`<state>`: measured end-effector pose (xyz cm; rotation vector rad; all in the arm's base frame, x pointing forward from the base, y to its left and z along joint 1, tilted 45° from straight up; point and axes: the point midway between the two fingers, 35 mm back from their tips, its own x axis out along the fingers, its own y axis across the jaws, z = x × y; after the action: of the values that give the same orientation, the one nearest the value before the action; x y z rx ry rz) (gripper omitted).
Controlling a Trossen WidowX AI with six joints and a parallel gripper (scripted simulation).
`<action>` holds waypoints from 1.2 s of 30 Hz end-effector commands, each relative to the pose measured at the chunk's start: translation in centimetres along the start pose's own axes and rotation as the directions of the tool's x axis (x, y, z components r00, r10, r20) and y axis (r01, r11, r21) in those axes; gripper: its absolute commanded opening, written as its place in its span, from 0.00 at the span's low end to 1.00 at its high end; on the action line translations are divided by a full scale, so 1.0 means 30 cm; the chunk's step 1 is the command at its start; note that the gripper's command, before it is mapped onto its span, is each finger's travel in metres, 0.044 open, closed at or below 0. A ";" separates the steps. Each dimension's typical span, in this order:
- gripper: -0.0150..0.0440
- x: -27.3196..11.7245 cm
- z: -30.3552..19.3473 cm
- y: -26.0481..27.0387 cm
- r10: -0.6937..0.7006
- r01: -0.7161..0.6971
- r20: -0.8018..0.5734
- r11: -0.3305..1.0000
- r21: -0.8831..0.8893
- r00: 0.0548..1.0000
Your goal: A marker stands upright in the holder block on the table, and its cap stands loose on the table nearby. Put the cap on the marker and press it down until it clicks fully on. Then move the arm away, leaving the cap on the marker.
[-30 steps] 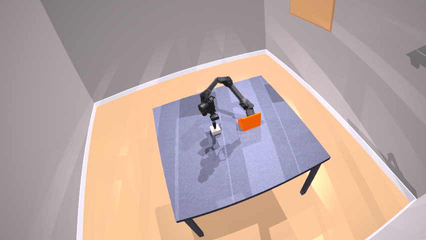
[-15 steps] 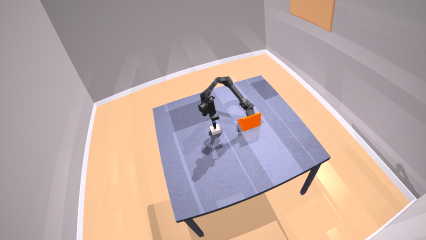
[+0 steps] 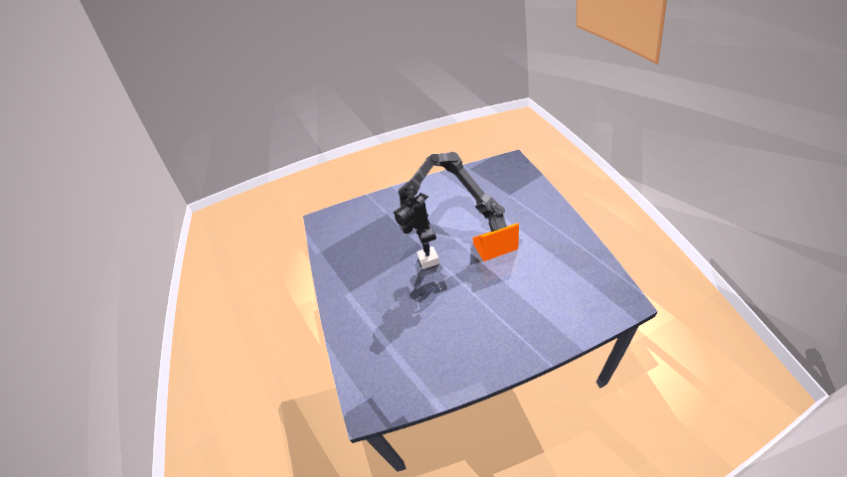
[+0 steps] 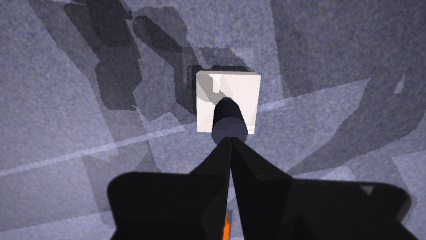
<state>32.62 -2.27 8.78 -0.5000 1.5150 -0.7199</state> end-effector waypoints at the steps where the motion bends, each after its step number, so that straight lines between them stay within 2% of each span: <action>1: 0.25 0.024 -0.003 -0.002 -0.005 0.005 -0.003 1.000 -0.005 1.000; 16: 0.25 0.089 -0.002 -0.003 -0.005 0.005 -0.003 1.000 -0.005 1.000; 23: 0.25 0.070 0.003 0.000 0.000 0.000 0.004 1.000 0.000 1.000; 25: 0.25 0.038 0.007 0.002 0.001 -0.001 0.009 1.000 -0.011 1.000; 31: 0.25 -0.218 -0.001 0.004 0.008 -0.003 0.045 0.995 -0.096 0.999; 35: 0.25 -0.226 -0.003 0.003 0.008 -0.003 0.047 0.995 -0.099 0.999; 36: 0.30 -0.226 -0.003 0.003 0.008 -0.003 0.047 0.995 -0.099 0.999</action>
<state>33.29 2.49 13.19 -0.5843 1.4975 -0.6206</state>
